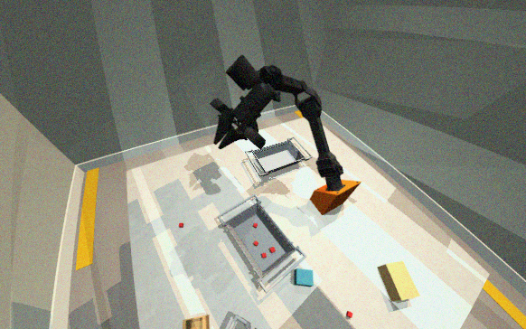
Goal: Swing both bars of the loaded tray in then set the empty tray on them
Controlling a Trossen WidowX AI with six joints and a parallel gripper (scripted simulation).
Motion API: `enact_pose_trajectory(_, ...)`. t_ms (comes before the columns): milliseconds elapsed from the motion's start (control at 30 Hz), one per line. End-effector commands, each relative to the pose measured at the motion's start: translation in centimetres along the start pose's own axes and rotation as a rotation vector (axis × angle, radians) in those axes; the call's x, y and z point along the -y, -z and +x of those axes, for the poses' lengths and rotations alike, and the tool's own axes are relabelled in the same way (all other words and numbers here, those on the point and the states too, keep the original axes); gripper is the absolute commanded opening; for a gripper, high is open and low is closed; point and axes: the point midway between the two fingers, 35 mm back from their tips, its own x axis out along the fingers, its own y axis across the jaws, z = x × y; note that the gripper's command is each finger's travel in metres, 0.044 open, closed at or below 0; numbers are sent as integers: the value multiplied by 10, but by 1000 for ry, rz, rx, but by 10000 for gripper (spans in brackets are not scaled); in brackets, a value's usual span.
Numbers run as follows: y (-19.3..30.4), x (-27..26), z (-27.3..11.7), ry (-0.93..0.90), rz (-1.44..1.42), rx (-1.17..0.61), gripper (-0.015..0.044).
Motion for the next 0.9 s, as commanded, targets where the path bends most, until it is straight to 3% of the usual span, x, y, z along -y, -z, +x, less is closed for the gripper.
enact_pose_trajectory(0,-40,14,54,18,23,203,88)
enact_pose_trajectory(233,-138,30,131,35,103,582,88)
enact_pose_trajectory(433,-232,47,169,46,169,893,88)
enact_pose_trajectory(867,-267,52,192,48,176,927,88)
